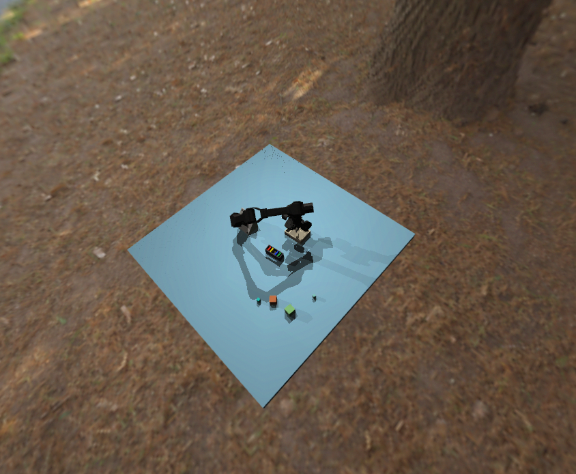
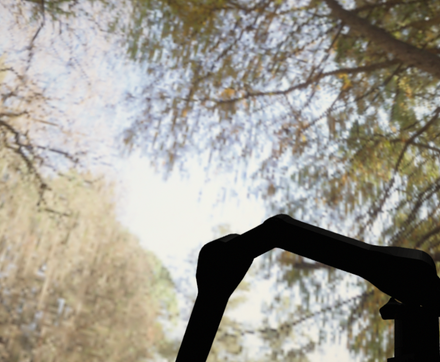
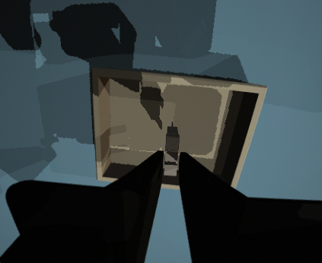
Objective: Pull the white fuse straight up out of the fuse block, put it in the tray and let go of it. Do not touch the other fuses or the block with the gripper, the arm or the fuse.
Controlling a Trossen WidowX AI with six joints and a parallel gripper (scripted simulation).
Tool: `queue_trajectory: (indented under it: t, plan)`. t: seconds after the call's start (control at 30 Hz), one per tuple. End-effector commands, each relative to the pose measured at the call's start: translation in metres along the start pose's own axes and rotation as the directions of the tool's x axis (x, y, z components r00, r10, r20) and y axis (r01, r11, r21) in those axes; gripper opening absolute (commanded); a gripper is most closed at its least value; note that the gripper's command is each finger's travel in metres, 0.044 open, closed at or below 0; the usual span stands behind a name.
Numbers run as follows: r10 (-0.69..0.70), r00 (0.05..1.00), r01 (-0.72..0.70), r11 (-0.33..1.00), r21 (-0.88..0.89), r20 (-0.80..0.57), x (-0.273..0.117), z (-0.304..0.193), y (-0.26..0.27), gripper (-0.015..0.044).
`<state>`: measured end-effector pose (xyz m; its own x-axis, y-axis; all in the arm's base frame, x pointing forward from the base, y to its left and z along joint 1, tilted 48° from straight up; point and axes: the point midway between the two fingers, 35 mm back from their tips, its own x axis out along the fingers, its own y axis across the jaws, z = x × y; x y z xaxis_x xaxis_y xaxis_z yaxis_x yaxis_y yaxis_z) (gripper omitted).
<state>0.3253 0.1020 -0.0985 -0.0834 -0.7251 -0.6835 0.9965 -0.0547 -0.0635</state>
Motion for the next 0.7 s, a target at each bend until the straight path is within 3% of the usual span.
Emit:
queue_trajectory:
  t: [0.0, 0.27, 0.4, 0.67]
  plan:
    - [0.0, 1.0, 0.0, 1.0, 0.001, 0.0, 0.0, 0.0, 0.0, 0.0131]
    - [0.0, 1.0, 0.0, 1.0, 0.0, 0.0, -0.002, 0.0, 0.0, 0.033]
    - [0.001, 1.0, -0.001, 1.0, -0.007, 0.002, -0.035, 0.0, 0.0, 0.033]
    - [0.001, 1.0, -0.001, 1.0, -0.007, 0.002, -0.037, 0.0, 0.0, 0.033]
